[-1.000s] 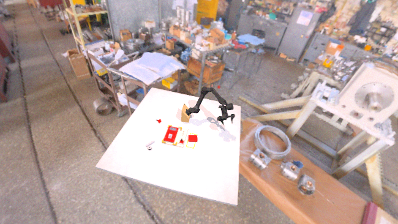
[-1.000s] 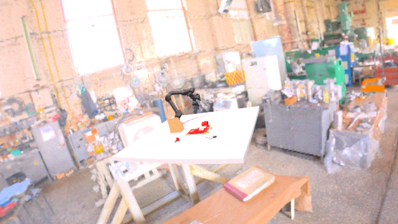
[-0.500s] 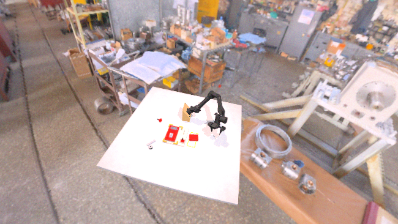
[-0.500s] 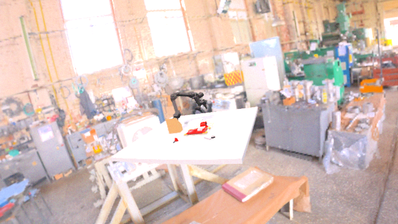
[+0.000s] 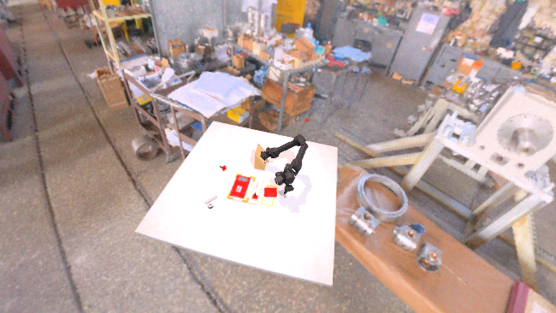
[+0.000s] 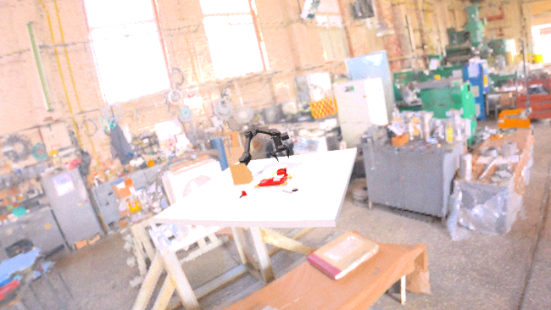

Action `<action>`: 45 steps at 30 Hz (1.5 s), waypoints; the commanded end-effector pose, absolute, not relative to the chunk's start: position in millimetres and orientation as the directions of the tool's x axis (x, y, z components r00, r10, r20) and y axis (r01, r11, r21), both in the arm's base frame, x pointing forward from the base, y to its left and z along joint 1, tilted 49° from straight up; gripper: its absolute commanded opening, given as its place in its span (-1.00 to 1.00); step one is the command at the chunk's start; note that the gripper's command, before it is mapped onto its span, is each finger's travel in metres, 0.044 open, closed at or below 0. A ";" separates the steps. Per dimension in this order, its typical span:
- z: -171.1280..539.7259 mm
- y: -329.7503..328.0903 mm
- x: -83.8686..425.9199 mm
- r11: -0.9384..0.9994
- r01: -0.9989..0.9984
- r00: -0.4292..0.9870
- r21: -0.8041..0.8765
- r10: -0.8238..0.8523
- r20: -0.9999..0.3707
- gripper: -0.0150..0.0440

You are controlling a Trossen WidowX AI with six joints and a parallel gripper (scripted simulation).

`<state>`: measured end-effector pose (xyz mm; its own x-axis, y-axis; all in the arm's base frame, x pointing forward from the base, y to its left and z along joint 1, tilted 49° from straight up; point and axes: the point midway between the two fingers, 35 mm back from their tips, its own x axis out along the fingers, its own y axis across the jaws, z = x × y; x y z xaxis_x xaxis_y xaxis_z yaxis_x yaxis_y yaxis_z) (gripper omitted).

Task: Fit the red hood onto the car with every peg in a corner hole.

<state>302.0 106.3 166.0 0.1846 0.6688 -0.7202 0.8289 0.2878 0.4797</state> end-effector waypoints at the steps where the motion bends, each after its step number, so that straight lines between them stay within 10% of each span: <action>1: 125.6 77.4 300.8 0.183 0.935 0.092 0.305 0.705 -0.704 1.00; 45: 86.2 68.9 298.0 0.080 0.984 0.046 0.160 0.750 -0.660 1.00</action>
<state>299.7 66.7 89.9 0.0519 0.7467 -0.6631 0.9814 0.0846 0.1721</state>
